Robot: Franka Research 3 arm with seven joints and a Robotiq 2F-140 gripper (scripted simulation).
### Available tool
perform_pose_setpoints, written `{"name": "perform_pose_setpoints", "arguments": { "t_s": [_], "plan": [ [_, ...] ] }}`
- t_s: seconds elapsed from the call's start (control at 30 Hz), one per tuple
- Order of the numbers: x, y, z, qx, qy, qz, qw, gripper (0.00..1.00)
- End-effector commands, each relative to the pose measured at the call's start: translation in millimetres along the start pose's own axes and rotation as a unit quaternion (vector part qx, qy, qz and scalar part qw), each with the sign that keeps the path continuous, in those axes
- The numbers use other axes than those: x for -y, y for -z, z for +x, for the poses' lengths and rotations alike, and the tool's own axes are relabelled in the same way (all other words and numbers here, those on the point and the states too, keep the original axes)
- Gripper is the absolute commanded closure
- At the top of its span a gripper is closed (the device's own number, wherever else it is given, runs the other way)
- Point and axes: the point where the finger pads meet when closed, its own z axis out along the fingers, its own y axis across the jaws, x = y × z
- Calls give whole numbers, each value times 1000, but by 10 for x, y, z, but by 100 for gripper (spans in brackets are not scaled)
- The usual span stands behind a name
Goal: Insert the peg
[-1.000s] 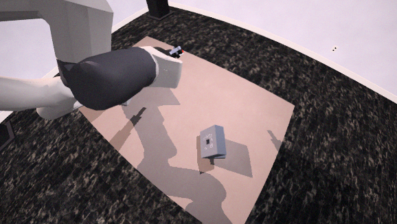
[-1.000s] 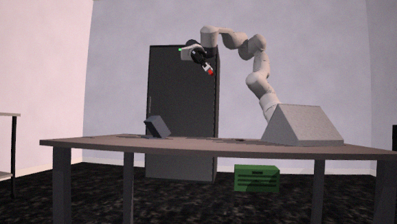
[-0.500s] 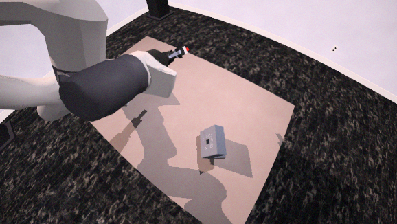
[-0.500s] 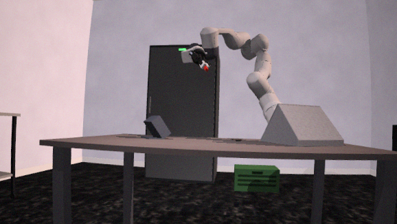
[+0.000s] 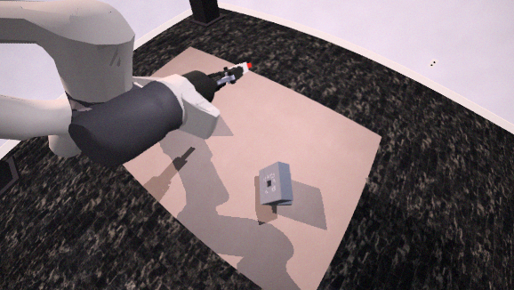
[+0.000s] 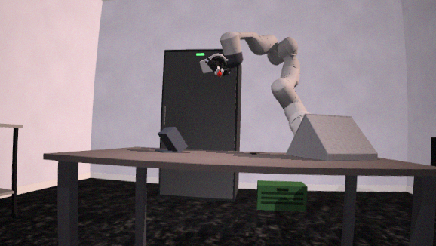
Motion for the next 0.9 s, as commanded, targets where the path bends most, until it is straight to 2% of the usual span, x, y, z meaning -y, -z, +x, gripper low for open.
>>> {"name": "perform_pose_setpoints", "arguments": {
  "t_s": [0.0,0.13,0.37,0.87],
  "plan": [
    [102,36,55,-3,-29,28,999,100],
    [128,53,87,-5,-39,38,999,100],
    [208,117,215,-12,-76,72,994,100],
    [308,262,534,-31,-145,137,979,100]
  ]
}}
